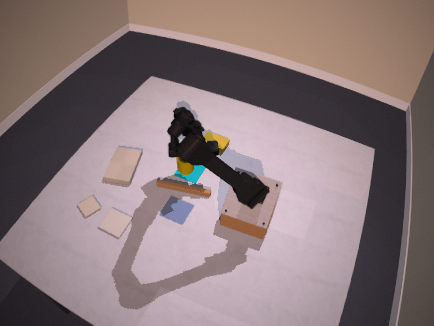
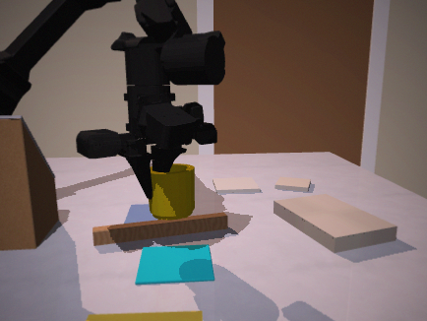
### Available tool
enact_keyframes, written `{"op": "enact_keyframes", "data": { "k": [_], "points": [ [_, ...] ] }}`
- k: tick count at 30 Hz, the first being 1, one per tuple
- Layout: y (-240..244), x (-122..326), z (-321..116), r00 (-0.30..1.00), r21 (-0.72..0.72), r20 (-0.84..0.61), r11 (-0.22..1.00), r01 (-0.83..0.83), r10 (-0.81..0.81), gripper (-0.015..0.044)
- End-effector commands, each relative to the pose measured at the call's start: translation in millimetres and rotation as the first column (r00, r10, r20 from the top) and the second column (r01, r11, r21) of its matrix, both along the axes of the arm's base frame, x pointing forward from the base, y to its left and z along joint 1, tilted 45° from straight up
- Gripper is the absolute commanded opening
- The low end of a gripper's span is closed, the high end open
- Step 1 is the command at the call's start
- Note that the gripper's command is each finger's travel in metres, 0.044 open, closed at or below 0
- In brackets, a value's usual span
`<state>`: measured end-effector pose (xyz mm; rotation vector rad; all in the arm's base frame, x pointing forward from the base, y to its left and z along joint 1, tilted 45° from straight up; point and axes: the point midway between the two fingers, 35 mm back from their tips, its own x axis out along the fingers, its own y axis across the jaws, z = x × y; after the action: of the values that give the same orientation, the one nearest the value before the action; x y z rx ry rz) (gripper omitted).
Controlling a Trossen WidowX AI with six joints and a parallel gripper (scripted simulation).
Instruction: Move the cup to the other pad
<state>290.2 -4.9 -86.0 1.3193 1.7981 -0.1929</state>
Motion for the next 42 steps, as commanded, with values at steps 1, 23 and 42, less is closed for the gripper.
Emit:
{"op": "enact_keyframes", "data": {
  "k": [1, 23, 42],
  "points": [
    [-5.0, 0.4, -6.9, 1.000, -0.002, -0.004, 1.000, -0.006, 0.006, 0.0000],
    [-23.1, 5.2, -35.1, 1.000, -0.003, -0.003, 1.000, -0.006, 0.006, 0.0000],
    [-0.5, 3.2, -61.1, 1.000, -0.001, -0.003, 1.000, -0.006, 0.006, 0.0000]
  ]
}}
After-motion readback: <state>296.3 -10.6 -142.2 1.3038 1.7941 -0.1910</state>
